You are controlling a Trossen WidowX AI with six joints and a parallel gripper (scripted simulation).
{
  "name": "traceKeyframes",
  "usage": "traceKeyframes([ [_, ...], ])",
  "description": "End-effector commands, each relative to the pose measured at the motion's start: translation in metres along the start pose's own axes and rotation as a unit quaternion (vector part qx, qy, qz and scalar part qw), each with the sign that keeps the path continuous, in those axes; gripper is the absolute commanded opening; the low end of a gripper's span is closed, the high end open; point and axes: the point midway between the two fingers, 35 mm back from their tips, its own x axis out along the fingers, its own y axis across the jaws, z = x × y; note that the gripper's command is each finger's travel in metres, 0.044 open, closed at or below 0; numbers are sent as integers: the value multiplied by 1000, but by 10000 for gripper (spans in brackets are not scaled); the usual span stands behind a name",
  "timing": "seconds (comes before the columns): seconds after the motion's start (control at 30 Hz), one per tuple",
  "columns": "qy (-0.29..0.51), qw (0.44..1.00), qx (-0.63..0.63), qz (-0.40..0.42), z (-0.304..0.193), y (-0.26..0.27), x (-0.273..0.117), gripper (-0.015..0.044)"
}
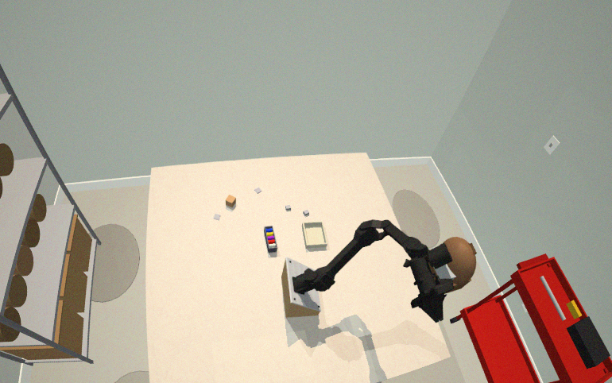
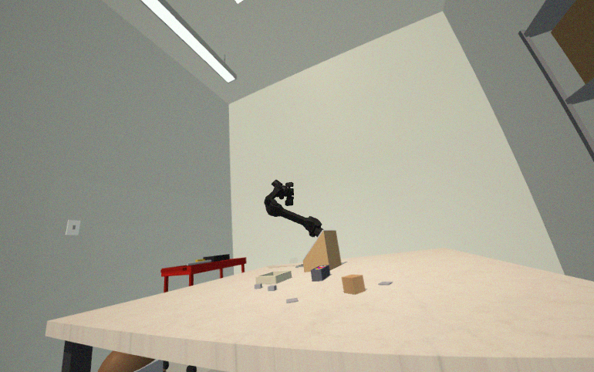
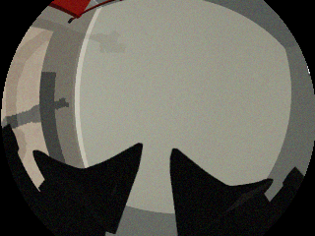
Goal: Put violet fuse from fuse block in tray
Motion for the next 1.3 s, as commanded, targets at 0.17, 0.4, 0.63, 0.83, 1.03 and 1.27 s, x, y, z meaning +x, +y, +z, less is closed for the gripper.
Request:
traceKeyframes([
  [0.17, 57, 996, 50, -38, -41, -24, 5, 74],
  [0.4, 162, 971, 142, -100, -119, -54, -1, 74],
  [0.63, 243, 922, 245, -177, -190, -80, -21, 74],
  [0.83, 289, 861, 319, -271, -242, -104, -62, 74],
  [1.03, 335, 792, 379, -342, -291, -113, -107, 74],
  [1.27, 374, 689, 448, -430, -342, -114, -169, 74],
])
